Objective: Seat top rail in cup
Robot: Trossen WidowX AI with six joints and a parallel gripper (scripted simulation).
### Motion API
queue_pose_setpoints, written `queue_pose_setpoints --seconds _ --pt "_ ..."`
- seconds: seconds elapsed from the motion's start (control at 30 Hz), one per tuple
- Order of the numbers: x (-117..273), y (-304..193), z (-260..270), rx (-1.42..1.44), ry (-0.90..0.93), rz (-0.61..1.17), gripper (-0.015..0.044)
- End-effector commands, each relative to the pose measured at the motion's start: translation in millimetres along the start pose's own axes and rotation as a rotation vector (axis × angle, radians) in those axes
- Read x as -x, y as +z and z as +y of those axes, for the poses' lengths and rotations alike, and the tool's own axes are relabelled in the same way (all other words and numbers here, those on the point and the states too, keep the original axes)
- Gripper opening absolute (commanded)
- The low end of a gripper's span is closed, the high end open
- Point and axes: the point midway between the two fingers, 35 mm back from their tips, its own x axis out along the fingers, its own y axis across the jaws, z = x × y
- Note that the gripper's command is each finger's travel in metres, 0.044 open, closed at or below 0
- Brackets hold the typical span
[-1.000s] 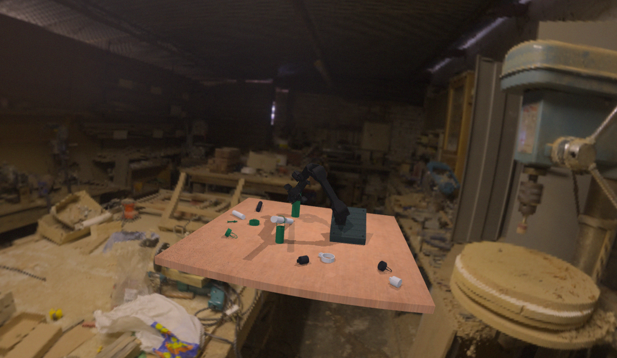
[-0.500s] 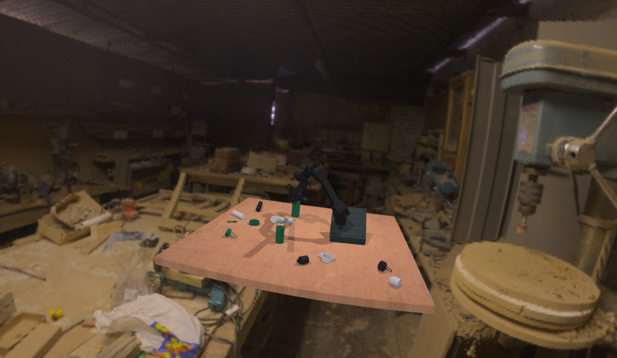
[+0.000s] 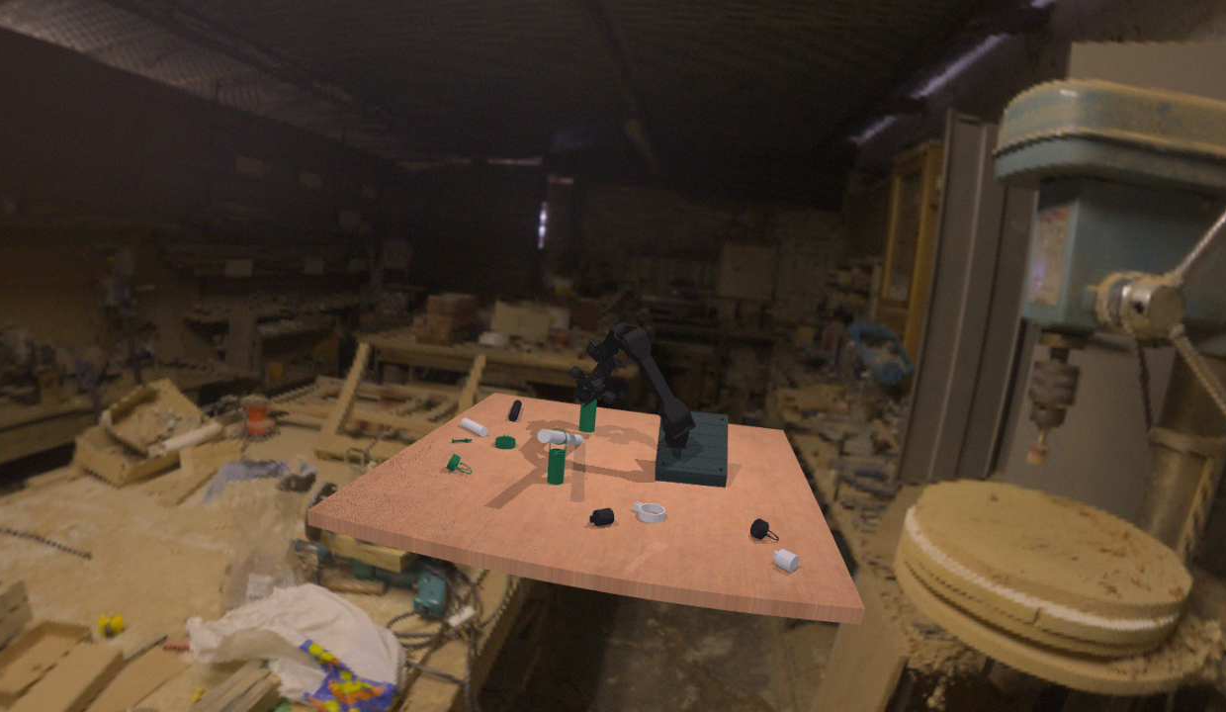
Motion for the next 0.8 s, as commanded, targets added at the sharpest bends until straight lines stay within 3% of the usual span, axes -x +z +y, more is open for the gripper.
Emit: queue_pose_setpoints --seconds 0.0,0.77 --pt "1.2 -1.0 3.7 0.028 0.000 -0.020 0.0000" --pt "1.2 -0.4 3.7 0.030 0.000 -0.025 0.0000"
